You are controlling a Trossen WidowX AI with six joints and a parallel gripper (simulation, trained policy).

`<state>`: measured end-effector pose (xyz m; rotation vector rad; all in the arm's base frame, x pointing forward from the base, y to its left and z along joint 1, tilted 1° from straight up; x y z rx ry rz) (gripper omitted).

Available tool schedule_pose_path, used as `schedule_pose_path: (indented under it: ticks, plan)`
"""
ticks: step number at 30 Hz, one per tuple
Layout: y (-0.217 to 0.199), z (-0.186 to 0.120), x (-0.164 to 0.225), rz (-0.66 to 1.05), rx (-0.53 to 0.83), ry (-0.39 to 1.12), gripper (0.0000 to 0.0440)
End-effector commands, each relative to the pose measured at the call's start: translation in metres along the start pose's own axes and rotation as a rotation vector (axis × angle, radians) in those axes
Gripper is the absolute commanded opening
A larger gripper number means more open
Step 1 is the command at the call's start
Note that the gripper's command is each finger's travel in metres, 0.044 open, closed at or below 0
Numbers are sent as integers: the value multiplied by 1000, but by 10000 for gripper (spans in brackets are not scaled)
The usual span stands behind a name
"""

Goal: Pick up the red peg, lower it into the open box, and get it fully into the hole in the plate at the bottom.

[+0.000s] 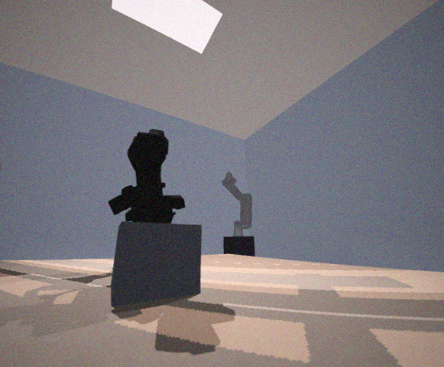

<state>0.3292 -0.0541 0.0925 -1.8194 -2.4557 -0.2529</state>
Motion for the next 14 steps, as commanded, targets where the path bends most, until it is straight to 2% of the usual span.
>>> schedule_pose_path:
  ticks: [1,14]
  plan:
    - [3,-6,-4,8,-19,33,202]
    - [6,-26,-14,41,-70,93,246]
Point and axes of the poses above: the point midway between the two fingers, 35 mm back from their tips, its own z axis out along the fingers, its own y axis across the jaws, x = y × z, the point moved 5 cm from there along -z, back along the fingers
